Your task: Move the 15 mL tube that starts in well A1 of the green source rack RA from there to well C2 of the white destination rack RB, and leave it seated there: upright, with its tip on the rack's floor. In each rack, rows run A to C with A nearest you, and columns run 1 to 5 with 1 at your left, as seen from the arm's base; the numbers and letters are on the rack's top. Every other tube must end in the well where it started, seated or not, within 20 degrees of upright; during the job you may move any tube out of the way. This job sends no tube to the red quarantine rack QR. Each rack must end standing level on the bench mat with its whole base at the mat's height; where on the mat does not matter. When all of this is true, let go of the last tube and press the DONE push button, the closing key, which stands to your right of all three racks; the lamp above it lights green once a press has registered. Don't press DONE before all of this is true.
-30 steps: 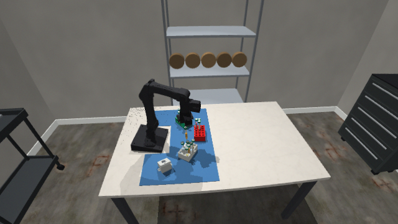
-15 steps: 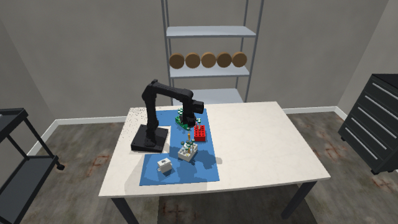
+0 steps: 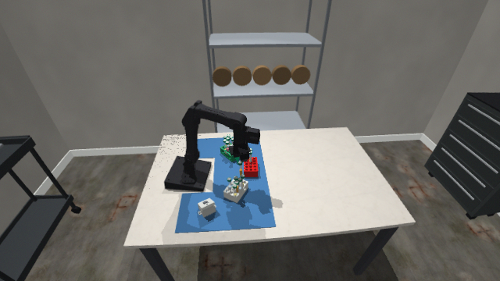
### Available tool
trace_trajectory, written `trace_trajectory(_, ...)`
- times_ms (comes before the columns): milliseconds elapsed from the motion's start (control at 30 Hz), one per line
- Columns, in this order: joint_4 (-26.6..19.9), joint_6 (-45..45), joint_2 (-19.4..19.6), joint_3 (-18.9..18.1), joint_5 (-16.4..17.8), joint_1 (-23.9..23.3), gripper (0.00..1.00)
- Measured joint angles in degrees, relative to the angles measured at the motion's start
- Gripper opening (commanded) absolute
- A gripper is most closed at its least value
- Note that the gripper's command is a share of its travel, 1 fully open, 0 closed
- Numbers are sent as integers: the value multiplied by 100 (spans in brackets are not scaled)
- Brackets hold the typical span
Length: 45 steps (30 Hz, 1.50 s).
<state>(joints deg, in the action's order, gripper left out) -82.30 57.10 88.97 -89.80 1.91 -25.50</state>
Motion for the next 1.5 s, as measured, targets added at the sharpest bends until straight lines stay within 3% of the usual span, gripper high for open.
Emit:
trace_trajectory(533,-74,-96,476,-568,15,-92,0)
trace_trajectory(1500,-83,-114,450,-522,17,-109,0)
